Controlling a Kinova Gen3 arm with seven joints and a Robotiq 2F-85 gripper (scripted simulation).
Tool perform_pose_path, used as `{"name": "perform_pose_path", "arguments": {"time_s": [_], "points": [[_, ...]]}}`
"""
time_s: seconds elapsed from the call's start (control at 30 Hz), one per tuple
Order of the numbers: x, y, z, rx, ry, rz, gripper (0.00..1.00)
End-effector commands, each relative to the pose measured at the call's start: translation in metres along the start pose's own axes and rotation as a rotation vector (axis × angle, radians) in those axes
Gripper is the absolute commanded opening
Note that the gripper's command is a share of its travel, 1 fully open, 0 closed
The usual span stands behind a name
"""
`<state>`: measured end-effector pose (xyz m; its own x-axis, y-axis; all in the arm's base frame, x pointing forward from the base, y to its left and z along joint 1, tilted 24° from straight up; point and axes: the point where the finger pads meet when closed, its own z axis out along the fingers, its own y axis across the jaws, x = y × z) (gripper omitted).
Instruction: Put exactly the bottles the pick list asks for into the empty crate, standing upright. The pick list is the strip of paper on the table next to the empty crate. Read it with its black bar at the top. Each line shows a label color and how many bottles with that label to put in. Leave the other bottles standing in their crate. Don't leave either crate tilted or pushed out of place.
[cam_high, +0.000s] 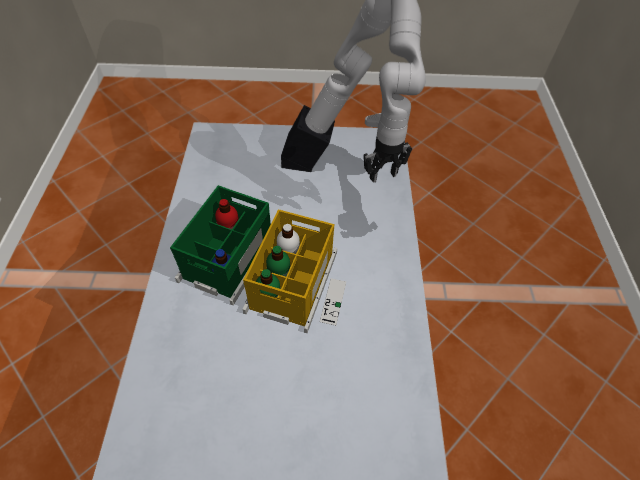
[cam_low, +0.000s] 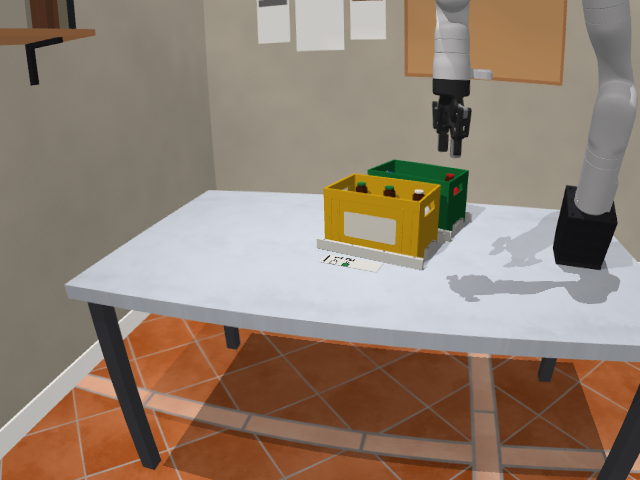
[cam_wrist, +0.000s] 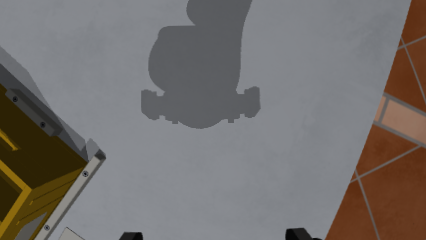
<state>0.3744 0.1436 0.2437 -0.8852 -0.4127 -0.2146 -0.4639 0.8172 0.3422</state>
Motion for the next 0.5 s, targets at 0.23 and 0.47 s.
{"name": "perform_pose_path", "arguments": {"time_s": [0.23,0.47], "points": [[0.009,0.043,-0.012,0.001,-0.001,0.0,0.67],[0.015,0.071,-0.019,0.001,-0.001,0.0,0.67]]}}
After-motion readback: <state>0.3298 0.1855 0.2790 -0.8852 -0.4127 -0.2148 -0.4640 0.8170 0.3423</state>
